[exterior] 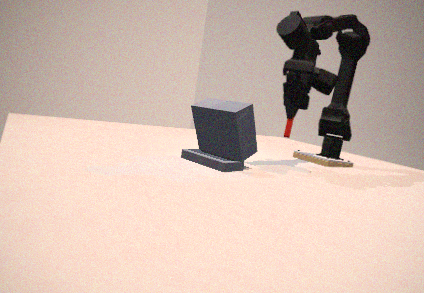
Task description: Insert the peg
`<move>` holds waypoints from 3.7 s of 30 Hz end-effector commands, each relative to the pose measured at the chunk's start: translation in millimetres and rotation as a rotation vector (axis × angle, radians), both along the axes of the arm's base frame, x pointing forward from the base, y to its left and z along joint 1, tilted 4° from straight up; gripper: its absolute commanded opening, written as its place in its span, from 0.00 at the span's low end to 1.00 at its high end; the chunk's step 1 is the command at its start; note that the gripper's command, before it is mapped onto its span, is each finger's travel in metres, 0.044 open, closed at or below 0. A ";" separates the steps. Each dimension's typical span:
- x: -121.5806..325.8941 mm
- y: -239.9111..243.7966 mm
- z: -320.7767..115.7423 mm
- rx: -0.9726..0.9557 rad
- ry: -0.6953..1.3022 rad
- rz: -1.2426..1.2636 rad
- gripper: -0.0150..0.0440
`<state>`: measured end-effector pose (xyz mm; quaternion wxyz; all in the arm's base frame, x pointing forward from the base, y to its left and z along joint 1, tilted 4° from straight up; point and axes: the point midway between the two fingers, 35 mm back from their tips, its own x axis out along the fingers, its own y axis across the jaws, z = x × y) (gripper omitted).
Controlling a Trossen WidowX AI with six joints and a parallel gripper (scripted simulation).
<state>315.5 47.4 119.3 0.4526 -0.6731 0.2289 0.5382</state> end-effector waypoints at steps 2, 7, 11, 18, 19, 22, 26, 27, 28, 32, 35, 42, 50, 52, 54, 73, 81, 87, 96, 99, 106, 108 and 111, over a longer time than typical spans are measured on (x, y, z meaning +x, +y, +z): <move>-0.4 -2.8 2.1 0.019 -0.026 -0.020 0.25; -0.4 -6.4 2.2 0.031 -0.048 -0.038 0.25; -0.4 -9.3 2.2 0.040 -0.066 -0.053 0.25; -0.6 -14.3 2.4 0.056 -0.097 -0.078 0.25; -0.7 -15.0 2.4 0.058 -0.102 -0.081 0.25; -0.8 -17.1 2.5 0.065 -0.115 -0.092 0.25; -1.1 -20.0 2.6 0.073 -0.133 -0.106 0.25; -1.2 -20.7 2.6 0.075 -0.137 -0.109 0.25; -1.2 -21.4 2.7 0.078 -0.142 -0.113 0.25; -1.6 -24.2 2.8 0.086 -0.160 -0.126 0.25; -1.9 -26.4 2.9 0.092 -0.174 -0.136 0.25; -2.8 -31.3 3.2 0.106 -0.205 -0.160 0.25; -4.0 -36.8 3.5 0.121 -0.242 -0.185 0.25; -4.4 -38.2 3.6 0.125 -0.251 -0.191 0.25; -4.7 -39.5 3.7 0.129 -0.261 -0.198 0.25; -9.0 -52.2 4.6 0.161 -0.349 -0.254 0.25; -11.2 -57.4 5.0 0.173 -0.386 -0.277 0.25; -13.0 -61.1 5.3 0.181 -0.415 -0.293 0.25; -16.1 -66.6 5.8 0.193 -0.457 -0.316 0.25; -17.1 -68.4 5.9 0.197 -0.471 -0.324 0.25; -19.7 -72.5 6.2 0.205 -0.505 -0.341 0.25; -20.5 -73.7 6.3 0.207 -0.514 -0.345 0.25; -21.7 -75.3 6.4 0.211 -0.528 -0.352 0.25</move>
